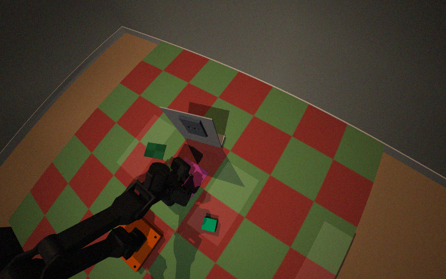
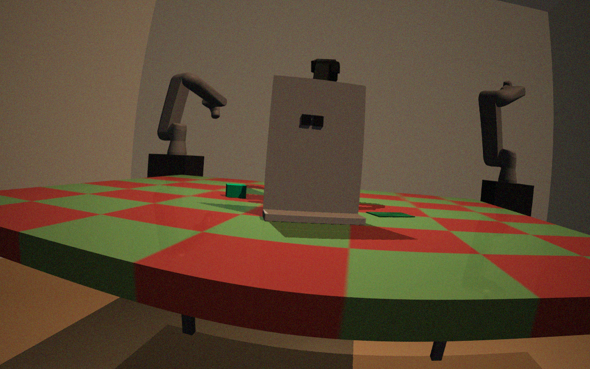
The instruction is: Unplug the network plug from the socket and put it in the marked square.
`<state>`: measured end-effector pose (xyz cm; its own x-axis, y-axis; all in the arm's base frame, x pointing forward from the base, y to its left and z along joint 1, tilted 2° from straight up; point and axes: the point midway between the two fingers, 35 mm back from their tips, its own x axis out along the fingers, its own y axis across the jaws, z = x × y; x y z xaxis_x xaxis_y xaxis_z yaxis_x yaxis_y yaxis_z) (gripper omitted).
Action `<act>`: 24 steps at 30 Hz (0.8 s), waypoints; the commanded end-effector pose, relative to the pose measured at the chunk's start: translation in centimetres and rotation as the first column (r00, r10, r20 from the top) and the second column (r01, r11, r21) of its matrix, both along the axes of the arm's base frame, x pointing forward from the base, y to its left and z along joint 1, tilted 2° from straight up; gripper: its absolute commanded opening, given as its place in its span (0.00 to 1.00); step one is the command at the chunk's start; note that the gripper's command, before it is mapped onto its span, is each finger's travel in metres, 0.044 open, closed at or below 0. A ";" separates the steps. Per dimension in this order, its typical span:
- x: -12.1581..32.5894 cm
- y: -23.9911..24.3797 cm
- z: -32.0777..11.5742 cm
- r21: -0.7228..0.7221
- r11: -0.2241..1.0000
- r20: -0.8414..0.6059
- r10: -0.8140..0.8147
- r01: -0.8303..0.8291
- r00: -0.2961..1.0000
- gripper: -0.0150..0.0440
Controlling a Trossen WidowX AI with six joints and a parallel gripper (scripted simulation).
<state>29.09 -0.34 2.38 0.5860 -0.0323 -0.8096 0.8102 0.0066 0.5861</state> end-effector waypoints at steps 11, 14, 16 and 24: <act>0.0 0.0 0.0 0.000 1.000 0.000 0.000 0.000 1.000 0.48; 0.0 0.0 0.0 0.000 1.000 0.000 0.000 0.000 1.000 0.52; 0.0 0.0 0.0 0.000 1.000 0.000 0.000 0.000 1.000 0.52; -0.3 0.0 0.5 0.000 1.000 0.000 0.001 -0.001 1.000 0.52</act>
<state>28.91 -0.31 2.58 0.5850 -0.0314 -0.8104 0.8109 0.0076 0.5851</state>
